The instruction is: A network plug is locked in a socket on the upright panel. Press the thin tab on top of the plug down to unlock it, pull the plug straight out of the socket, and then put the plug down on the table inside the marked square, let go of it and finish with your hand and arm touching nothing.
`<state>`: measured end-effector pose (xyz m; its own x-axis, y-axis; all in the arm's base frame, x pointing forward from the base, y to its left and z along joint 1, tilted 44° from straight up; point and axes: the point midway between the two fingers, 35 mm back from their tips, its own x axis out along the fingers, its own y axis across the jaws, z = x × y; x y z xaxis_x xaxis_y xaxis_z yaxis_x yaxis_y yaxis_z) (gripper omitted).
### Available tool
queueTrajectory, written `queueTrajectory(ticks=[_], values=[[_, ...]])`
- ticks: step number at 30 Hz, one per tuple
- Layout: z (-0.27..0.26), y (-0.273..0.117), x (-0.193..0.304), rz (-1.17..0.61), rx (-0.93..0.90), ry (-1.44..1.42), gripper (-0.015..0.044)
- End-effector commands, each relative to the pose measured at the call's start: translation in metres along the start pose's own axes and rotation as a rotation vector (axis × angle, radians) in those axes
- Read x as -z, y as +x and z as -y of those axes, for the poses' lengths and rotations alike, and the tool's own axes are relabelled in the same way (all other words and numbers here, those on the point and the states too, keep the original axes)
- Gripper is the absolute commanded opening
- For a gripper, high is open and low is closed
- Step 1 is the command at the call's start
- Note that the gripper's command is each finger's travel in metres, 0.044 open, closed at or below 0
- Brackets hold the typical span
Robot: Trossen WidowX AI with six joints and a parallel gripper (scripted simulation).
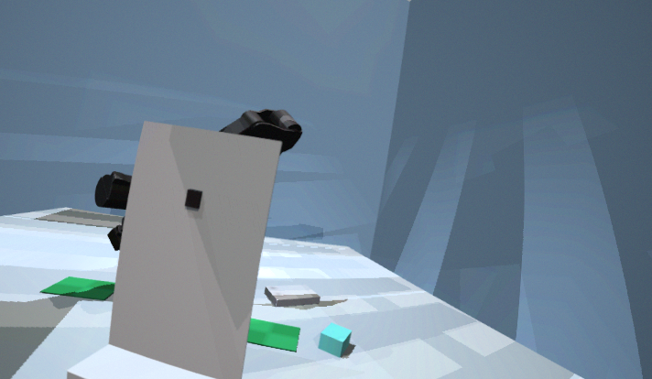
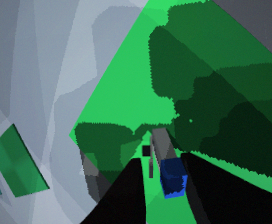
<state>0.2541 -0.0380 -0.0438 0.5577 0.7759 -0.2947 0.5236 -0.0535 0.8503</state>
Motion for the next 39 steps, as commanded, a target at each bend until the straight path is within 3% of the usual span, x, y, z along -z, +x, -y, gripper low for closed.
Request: queueTrajectory(ticks=[1,39], values=[[0.000,0.000,0.000,0.000,0.001,0.000,0.0156],[0.000,-0.027,0.002,0.002,0.005,0.007,0.0156]])
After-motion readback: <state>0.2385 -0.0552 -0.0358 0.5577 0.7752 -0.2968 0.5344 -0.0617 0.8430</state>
